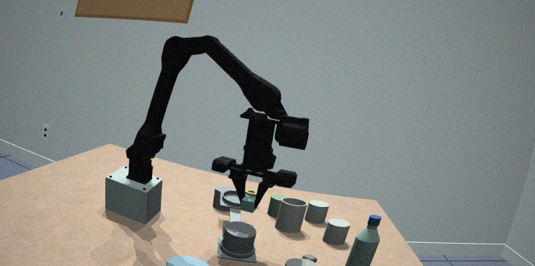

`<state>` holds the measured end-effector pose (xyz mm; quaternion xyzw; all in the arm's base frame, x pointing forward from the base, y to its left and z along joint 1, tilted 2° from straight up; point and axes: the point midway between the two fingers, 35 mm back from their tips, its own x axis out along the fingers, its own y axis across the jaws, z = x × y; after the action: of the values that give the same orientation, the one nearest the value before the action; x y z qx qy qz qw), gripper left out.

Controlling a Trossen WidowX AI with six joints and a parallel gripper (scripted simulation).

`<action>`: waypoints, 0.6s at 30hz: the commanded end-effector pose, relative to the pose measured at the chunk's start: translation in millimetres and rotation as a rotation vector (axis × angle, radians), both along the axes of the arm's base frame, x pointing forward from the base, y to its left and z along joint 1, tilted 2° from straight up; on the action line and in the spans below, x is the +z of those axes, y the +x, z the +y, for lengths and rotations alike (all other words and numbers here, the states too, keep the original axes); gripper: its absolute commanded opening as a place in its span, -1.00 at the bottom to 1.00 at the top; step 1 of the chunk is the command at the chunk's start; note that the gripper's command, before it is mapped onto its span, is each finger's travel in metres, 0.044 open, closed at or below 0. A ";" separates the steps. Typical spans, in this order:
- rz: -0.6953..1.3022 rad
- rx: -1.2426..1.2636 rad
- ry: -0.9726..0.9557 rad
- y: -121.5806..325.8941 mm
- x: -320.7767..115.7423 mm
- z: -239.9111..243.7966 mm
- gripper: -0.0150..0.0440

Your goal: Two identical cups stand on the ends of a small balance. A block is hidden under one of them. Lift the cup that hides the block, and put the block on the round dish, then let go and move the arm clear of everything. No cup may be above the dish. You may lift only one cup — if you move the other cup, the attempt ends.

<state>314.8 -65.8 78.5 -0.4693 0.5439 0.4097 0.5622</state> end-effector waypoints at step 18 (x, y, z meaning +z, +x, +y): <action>0.013 0.005 -0.004 -25.3 -21.7 -91.2 -0.49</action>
<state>293.2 -148.4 61.6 -0.4705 0.5482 0.4089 0.5576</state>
